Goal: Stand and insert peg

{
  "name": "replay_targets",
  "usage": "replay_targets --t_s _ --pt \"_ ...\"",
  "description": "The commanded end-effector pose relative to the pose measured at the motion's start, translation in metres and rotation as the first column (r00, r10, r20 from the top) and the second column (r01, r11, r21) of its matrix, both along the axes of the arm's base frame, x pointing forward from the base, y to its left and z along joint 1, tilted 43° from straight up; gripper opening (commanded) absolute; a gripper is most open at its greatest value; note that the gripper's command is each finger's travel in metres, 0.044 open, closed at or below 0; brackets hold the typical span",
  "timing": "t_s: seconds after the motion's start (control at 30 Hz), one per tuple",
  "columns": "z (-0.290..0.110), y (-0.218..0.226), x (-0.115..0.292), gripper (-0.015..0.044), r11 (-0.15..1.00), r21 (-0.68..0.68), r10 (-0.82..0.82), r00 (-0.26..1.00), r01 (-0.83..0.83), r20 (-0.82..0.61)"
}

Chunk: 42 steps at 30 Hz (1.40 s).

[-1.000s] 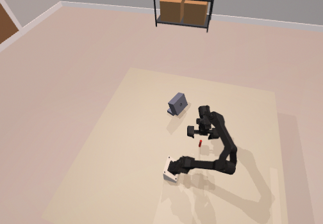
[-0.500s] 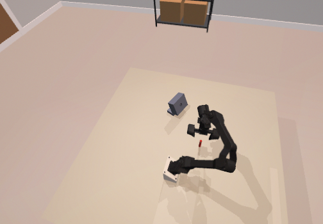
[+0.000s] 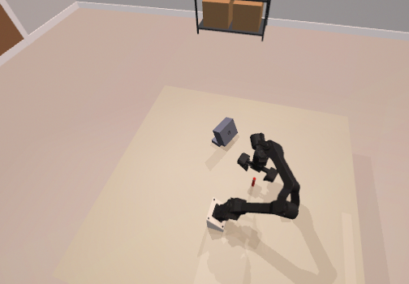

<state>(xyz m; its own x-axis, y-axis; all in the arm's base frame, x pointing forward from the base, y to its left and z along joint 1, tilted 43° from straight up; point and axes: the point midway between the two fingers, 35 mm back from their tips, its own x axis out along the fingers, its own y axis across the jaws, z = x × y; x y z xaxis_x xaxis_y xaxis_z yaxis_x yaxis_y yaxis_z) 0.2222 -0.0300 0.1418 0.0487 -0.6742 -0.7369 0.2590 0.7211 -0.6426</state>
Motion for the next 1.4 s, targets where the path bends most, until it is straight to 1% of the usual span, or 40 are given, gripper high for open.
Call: replay_targets --t_s 0.0,0.3,0.63,0.97,1.37 --pt "-0.0004 -0.0009 0.0003 0.044 0.997 0.004 -0.071 0.995 0.071 0.068" --pt "-0.0016 -0.002 0.0004 0.044 0.971 0.04 -0.238 0.946 0.235 0.219" --pt "-0.0029 -0.0032 0.0005 0.044 0.91 0.107 -0.411 0.833 0.401 0.37" --pt "-0.0043 -0.0045 0.0006 0.044 0.819 0.201 -0.558 0.666 0.538 0.494" --pt "-0.0058 -0.006 0.0007 0.044 0.679 0.337 -0.689 0.409 0.652 0.597"
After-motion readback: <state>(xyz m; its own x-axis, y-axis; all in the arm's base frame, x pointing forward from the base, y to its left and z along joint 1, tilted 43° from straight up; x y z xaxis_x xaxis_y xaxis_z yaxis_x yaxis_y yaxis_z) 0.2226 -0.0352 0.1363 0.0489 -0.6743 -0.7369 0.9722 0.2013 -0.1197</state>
